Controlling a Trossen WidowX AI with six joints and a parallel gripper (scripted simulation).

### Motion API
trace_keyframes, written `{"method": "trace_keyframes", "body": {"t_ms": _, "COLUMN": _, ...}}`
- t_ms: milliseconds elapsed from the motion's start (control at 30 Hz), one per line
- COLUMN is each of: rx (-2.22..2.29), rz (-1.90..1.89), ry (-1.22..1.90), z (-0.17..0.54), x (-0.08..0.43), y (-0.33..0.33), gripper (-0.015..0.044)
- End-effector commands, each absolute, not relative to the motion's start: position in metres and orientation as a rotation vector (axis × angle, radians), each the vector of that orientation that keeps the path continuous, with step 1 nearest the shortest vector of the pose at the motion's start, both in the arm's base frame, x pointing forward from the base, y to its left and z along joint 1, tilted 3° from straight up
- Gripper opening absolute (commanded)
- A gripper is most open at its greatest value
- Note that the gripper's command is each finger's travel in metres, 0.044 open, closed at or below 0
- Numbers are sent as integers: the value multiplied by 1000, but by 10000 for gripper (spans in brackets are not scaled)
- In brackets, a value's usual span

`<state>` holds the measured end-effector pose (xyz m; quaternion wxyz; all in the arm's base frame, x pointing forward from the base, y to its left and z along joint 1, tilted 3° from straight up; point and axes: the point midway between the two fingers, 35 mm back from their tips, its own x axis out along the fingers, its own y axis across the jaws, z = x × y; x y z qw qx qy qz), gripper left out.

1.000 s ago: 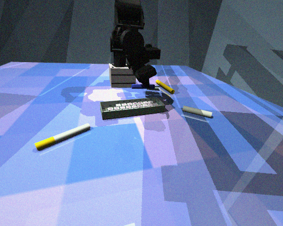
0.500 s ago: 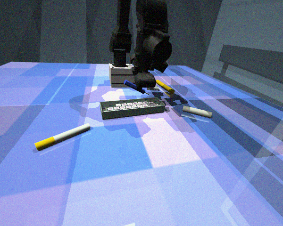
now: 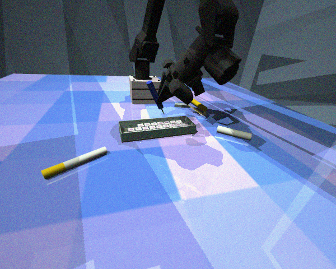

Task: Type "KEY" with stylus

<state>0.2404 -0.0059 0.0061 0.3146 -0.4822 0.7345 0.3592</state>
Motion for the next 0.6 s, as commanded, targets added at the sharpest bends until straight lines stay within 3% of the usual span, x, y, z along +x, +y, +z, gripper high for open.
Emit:
{"method": "trace_keyframes", "body": {"t_ms": 0, "rx": -1443, "rz": 807, "ry": 2004, "z": 18, "x": 256, "y": -5, "gripper": 0}}
{"method": "trace_keyframes", "body": {"t_ms": 300, "rx": -1786, "rz": 545, "ry": 2012, "z": 44, "x": 290, "y": 8, "gripper": 0}}
{"method": "trace_keyframes", "body": {"t_ms": 567, "rx": -1812, "rz": 525, "ry": 2006, "z": 46, "x": 293, "y": 10, "gripper": 0}}
